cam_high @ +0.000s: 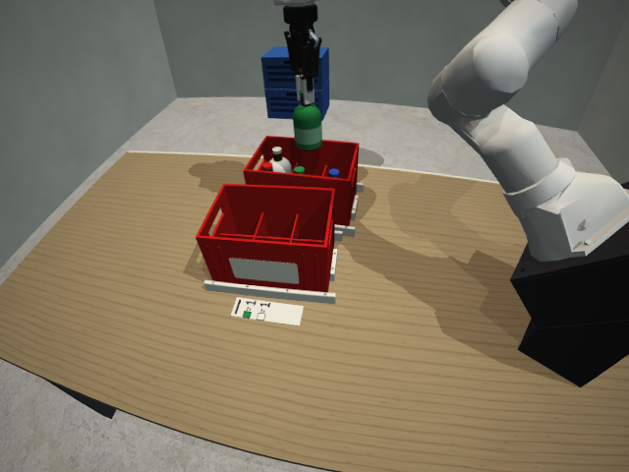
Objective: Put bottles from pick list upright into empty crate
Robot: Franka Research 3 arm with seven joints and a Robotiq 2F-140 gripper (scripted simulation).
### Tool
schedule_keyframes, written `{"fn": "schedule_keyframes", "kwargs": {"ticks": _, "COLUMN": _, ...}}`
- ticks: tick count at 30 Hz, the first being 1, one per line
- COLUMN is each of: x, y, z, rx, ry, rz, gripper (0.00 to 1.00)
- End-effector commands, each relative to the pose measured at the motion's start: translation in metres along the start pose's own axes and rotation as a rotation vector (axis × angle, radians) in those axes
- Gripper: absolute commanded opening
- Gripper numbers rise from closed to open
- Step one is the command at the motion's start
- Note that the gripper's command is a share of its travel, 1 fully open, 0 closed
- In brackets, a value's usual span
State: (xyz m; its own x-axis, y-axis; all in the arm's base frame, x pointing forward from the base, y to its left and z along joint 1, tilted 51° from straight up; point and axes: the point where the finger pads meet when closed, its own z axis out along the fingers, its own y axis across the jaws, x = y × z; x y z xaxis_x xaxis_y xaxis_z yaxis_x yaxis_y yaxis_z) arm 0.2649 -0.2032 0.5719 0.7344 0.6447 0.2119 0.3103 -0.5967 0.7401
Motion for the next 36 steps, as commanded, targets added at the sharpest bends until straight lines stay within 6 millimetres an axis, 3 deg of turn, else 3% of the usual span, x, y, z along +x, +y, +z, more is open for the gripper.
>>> {"fn": "schedule_keyframes", "kwargs": {"ticks": 1, "x": 0.000, "y": 0.003, "z": -0.005, "rx": -0.009, "ry": 0.007, "rz": -0.003, "gripper": 0.00}}
{"fn": "schedule_keyframes", "kwargs": {"ticks": 21, "x": 0.001, "y": 0.001, "z": -0.005, "rx": -0.009, "ry": 0.007, "rz": -0.003, "gripper": 0.00}}
{"fn": "schedule_keyframes", "kwargs": {"ticks": 36, "x": 0.016, "y": -0.025, "z": -0.005, "rx": -0.009, "ry": 0.007, "rz": -0.003, "gripper": 0.00}}
